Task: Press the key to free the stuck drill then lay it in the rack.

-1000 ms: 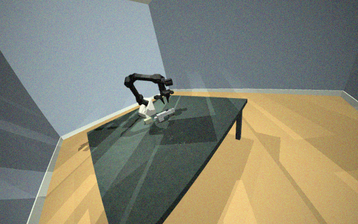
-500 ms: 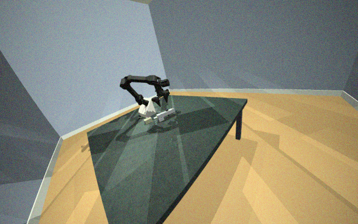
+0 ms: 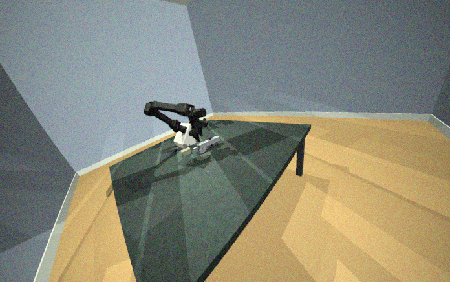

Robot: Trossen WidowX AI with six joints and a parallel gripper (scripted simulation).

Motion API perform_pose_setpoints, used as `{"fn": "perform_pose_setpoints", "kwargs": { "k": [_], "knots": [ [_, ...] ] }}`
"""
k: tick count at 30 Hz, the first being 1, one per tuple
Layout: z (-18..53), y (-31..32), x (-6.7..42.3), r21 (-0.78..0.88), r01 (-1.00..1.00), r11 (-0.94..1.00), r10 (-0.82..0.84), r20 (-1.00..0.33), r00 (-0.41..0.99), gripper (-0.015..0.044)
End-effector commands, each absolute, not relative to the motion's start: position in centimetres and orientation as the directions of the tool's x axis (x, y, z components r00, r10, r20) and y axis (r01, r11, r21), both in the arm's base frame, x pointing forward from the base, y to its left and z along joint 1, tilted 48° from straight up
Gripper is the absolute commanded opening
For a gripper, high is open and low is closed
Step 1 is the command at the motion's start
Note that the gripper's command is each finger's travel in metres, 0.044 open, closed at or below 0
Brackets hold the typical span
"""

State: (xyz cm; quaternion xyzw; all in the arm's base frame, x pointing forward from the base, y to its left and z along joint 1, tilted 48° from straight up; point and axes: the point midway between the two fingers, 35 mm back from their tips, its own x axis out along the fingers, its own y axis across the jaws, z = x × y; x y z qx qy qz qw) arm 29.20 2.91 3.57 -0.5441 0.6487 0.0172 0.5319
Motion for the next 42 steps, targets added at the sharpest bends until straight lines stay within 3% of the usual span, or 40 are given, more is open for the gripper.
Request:
{"fn": "perform_pose_setpoints", "kwargs": {
  "k": [1,6,42],
  "knots": [
    [5.2,-3.8,27.5,-0.266,-0.962,0.054,-0.716,-0.682,0.148,0.044],
    [5.6,-5.4,26.9,-0.19,-0.982,-0.013,-0.729,-0.67,0.14,0.044],
    [3.9,-6.4,27.4,-0.19,-0.982,-0.013,-0.728,-0.671,0.14,0.044]
  ]
}}
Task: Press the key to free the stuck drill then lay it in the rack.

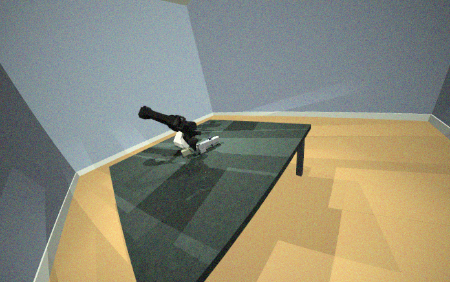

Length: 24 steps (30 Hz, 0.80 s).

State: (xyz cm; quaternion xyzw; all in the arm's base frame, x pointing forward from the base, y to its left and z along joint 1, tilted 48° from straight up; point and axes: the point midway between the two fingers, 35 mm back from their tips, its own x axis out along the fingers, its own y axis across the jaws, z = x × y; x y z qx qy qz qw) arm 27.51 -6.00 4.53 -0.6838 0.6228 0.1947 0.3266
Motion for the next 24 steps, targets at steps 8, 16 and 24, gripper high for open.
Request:
{"fn": "perform_pose_setpoints", "kwargs": {
  "k": [8,16,24],
  "knots": [
    [2.8,-7.0,27.6,-0.19,-0.982,-0.013,-0.729,-0.671,0.14,0.044],
    [1.8,-7.7,27.7,-0.19,-0.982,-0.013,-0.729,-0.67,0.14,0.044],
    [1.2,-8.1,27.8,-0.19,-0.982,-0.014,-0.73,-0.669,0.14,0.044]
  ]
}}
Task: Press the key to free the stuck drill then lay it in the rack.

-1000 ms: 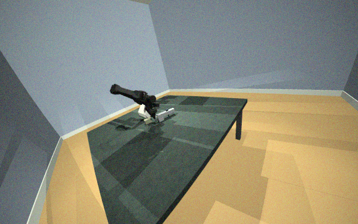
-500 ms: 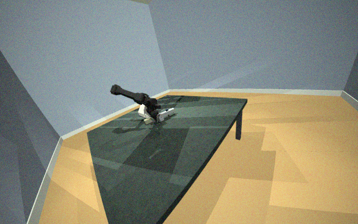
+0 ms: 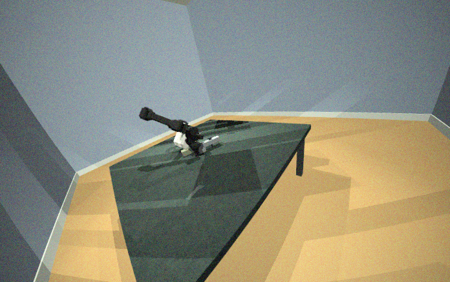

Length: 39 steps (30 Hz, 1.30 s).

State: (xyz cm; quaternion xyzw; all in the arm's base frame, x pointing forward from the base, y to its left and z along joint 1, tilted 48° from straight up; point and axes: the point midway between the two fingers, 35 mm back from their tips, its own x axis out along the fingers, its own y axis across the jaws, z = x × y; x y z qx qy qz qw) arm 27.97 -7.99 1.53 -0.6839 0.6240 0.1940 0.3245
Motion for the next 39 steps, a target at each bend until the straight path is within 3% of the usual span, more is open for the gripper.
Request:
{"fn": "perform_pose_setpoints", "kwargs": {
  "k": [1,17,39],
  "knots": [
    [1.2,-8.1,27.8,-0.19,-0.982,-0.014,-0.73,-0.669,0.14,0.044],
    [1.5,-8.0,28.0,-0.201,-0.98,-0.011,-0.728,-0.67,0.145,0.002],
    [2.6,-9.0,27.7,-0.19,-0.982,-0.014,-0.73,-0.668,0.14,0.0]
  ]
}}
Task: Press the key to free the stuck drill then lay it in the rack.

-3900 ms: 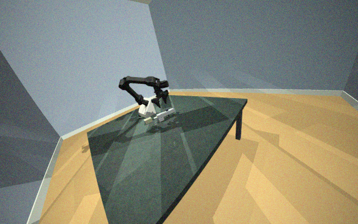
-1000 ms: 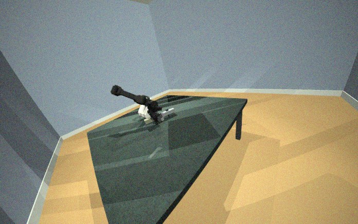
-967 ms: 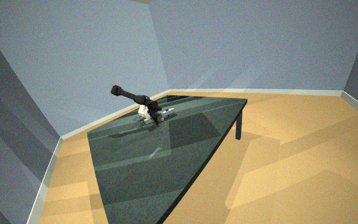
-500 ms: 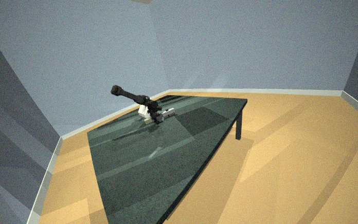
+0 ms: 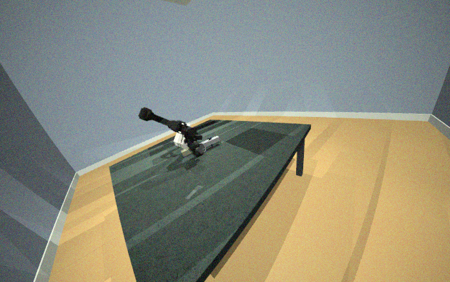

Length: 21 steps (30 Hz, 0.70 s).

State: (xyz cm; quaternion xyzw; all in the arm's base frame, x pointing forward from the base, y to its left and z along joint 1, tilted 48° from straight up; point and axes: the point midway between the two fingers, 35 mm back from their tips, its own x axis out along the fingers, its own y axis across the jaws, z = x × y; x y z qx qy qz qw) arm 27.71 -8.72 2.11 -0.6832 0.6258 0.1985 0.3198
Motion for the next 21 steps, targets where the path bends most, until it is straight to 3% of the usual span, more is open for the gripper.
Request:
{"fn": "perform_pose_setpoints", "kwargs": {
  "k": [1,20,21],
  "knots": [
    [2.7,-9.1,27.6,-0.19,-0.982,-0.014,-0.731,-0.668,0.14,0.0],
    [4.7,-11.0,27.3,-0.19,-0.982,-0.014,-0.731,-0.668,0.14,0.0],
    [4.3,-10.7,27.3,-0.189,-0.982,-0.011,-0.732,-0.667,0.137,0.0026]
  ]
}}
